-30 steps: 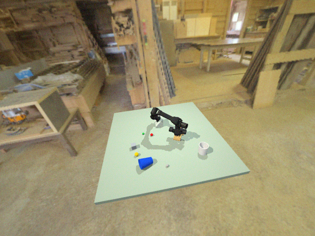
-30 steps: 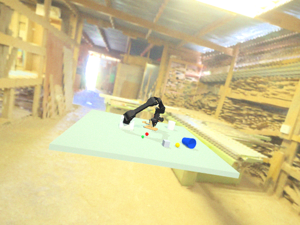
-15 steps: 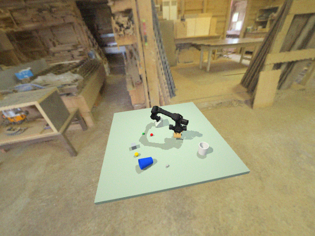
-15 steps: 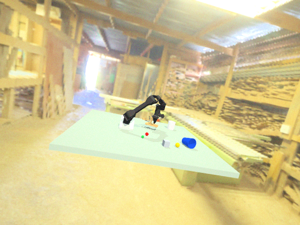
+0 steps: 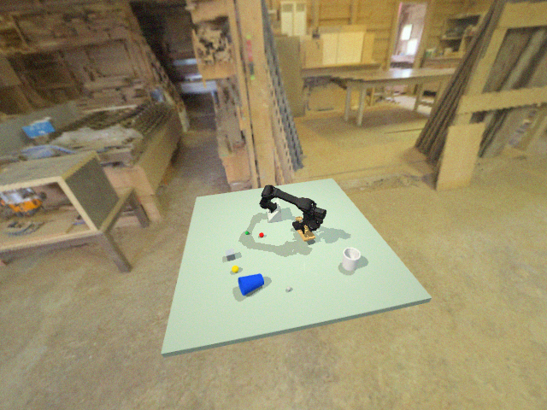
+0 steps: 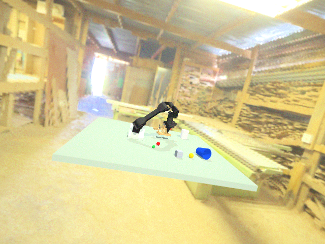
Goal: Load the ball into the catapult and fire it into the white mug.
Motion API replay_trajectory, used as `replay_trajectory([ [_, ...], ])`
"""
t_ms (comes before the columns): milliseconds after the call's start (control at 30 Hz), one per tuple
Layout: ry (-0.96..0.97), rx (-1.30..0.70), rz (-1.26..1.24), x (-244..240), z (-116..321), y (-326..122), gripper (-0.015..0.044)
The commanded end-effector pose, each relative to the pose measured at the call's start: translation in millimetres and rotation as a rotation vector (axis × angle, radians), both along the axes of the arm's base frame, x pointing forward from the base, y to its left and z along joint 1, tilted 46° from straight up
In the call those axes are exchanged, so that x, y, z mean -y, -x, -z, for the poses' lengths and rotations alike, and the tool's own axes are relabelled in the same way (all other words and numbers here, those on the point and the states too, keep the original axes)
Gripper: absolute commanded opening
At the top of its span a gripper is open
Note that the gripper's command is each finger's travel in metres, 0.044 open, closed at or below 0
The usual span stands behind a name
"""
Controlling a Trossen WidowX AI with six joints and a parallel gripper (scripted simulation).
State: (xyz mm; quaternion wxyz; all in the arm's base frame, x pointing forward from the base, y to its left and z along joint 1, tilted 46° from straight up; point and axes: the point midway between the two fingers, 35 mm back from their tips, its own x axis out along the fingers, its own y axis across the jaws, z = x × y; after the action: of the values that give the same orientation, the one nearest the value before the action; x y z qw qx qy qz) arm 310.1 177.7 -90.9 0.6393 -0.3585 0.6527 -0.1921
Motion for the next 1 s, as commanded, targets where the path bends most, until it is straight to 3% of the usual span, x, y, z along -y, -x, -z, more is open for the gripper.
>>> replay_trajectory([
  [0,0.001,-0.101,-0.114,-9.3,1.6,-0.5,0.0000],
  [233,0.017,-0.253,-0.264,-18.8,11.8,1.1,0.0000],
  [967,0.018,-0.257,-0.268,-7.1,28.8,-0.1,0.0000],
])
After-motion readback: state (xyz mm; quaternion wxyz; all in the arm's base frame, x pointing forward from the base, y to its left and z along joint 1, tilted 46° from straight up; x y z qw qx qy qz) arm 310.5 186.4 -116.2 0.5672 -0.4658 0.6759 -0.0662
